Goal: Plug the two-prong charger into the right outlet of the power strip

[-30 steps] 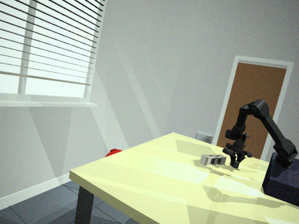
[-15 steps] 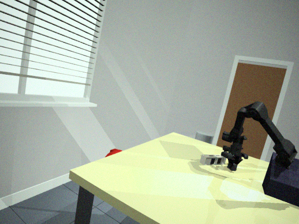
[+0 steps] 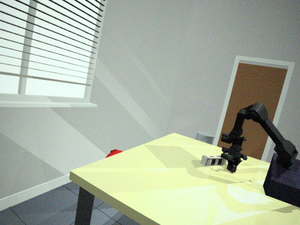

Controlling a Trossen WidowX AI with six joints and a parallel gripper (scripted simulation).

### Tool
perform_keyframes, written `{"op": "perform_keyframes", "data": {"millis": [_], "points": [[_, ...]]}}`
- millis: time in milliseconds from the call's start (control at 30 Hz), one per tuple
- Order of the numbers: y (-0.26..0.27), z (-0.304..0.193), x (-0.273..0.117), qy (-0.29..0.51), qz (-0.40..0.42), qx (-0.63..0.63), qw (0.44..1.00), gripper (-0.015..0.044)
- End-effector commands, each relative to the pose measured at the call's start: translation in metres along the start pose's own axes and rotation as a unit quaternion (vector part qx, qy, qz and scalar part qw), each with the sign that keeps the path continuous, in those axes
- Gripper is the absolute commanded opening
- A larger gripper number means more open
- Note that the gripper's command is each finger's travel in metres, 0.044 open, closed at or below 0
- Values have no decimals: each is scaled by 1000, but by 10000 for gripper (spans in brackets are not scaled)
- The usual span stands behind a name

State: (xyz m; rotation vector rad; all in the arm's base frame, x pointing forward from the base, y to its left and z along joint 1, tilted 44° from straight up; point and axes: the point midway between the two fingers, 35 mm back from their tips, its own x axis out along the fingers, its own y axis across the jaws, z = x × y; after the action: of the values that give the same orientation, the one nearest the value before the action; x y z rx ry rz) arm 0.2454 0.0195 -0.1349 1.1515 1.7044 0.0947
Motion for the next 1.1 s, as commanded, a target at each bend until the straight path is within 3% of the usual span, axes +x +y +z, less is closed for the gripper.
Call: {"op": "perform_keyframes", "data": {"millis": [0, 1067], "points": [[3, 7, -1, -2, 2, -8, 1000, 0], [9, 39, -1, -1, 2, -24, 1000, 0]]}}
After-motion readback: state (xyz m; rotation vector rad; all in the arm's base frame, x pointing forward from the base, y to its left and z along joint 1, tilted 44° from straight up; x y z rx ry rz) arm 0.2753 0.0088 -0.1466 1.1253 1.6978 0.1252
